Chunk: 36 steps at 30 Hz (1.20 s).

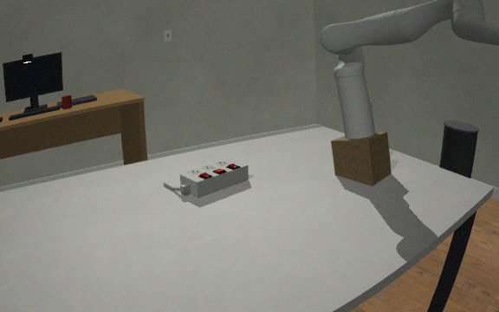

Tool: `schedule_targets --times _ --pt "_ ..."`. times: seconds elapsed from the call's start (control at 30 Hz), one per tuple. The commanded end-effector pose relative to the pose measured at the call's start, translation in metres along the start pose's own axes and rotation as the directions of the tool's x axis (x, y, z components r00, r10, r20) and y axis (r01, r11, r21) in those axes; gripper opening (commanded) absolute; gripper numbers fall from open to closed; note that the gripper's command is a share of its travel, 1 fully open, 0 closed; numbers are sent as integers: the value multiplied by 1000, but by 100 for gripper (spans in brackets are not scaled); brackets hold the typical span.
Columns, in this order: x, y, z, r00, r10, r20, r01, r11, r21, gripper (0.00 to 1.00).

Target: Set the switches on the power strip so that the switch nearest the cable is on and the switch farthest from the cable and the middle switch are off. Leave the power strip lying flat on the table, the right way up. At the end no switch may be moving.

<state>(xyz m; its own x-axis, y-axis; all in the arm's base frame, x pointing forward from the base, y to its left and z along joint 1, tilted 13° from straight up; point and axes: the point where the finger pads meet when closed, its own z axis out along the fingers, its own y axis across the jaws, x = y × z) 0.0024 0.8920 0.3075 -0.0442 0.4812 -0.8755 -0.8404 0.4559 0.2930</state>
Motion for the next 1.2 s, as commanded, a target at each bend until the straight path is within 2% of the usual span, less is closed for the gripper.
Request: schedule_targets --times 0.0,0.47,0.53,0.77,1.17 --pt "-8 -6 13 1000 1 7 -1 1000 -2 100" --pt "-23 -25 81 998 -16 -61 7 988 -151 100" --pt "-23 -25 81 998 -16 -61 7 988 -151 100" --pt "-27 -54 116 990 -58 -128 27 972 -232 100" --pt "-27 -60 121 988 -66 -140 31 970 -242 100"
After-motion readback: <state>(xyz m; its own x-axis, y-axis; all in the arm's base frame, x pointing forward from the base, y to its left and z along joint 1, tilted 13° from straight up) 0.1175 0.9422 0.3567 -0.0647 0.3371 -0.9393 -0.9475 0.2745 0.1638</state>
